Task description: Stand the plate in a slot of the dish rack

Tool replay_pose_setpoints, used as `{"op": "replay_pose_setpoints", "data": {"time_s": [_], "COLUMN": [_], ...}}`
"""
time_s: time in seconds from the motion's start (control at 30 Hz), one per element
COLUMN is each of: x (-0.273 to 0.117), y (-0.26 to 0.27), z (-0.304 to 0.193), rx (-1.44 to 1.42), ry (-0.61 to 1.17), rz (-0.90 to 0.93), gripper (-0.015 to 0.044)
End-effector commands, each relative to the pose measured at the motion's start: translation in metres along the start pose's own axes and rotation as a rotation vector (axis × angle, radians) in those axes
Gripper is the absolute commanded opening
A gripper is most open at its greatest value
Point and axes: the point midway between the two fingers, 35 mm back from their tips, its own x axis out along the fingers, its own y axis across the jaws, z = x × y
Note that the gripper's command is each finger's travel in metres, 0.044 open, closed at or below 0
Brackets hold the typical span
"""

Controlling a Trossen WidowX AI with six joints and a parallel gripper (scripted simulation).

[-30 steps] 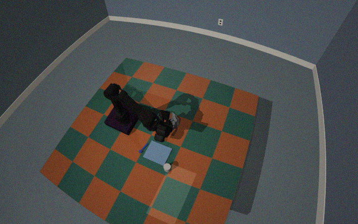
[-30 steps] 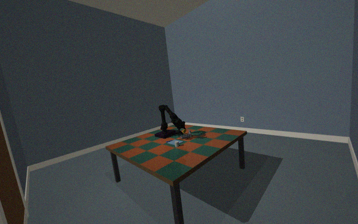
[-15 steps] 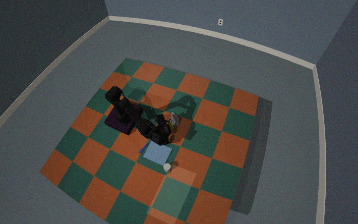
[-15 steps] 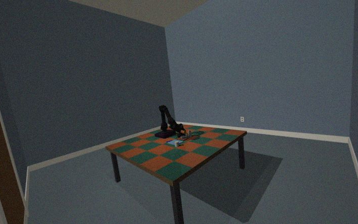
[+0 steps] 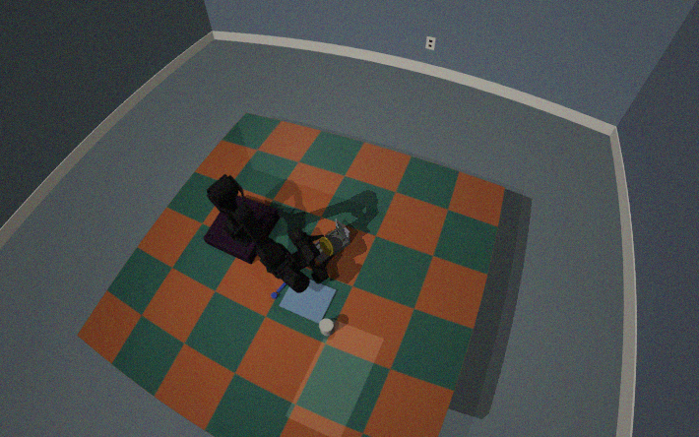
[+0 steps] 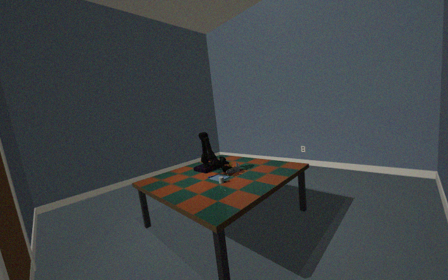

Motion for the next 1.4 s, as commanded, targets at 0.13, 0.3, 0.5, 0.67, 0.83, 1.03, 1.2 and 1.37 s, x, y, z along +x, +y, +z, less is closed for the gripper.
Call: {"op": "replay_pose_setpoints", "data": {"time_s": [0.13,0.3,0.5,0.67,0.83,1.03,1.2,1.37], "x": [-0.011,-0.02,-0.023,-0.023,-0.021,-0.016,-0.012,-0.008], "y": [0.014,0.026,0.03,0.03,0.029,0.025,0.022,0.021], "z": [-0.005,-0.007,-0.008,-0.008,-0.009,-0.015,-0.02,-0.024], "rx": [-0.217,-0.357,-0.399,-0.399,-0.399,-0.396,-0.395,-0.392], "ry": [-0.16,-0.258,-0.287,-0.287,-0.286,-0.282,-0.279,-0.278], "rz": [0.035,0.044,0.044,0.044,0.044,0.045,0.045,0.044], "gripper": [0.0,0.0,0.0,0.0,0.0,0.0,0.0,0.0]}}
